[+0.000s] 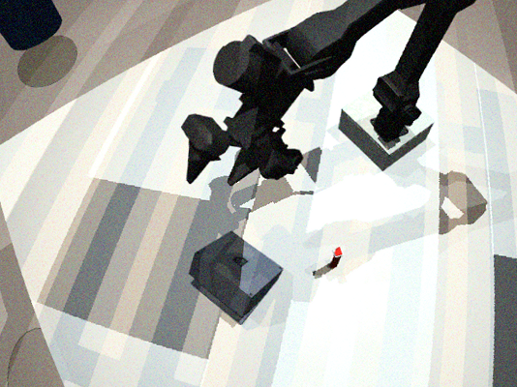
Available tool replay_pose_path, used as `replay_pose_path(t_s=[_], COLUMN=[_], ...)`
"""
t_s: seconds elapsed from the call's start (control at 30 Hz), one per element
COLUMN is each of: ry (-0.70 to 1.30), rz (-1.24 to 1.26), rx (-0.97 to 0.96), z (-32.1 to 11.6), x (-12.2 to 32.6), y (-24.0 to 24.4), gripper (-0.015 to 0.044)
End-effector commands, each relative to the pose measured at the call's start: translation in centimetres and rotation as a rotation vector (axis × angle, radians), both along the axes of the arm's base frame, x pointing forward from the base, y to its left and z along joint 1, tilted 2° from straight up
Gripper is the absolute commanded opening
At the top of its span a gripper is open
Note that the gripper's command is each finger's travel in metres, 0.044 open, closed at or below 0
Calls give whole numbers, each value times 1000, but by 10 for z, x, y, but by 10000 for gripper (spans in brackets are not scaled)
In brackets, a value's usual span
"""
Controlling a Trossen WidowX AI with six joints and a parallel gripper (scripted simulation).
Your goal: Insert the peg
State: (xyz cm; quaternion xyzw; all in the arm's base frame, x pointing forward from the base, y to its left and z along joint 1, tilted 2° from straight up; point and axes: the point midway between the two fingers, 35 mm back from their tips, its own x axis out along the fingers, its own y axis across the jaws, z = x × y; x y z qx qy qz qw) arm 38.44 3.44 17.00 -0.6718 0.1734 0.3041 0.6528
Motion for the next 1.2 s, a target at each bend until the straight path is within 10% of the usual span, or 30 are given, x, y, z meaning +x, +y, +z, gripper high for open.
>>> replay_pose_path(t_s=[0.0, 1.17], ry=[73, 718], rz=[-8, -174], rx=[42, 105], z=[-9, -78], x=[-3, -94], y=[17, 140], gripper=[440, 440])
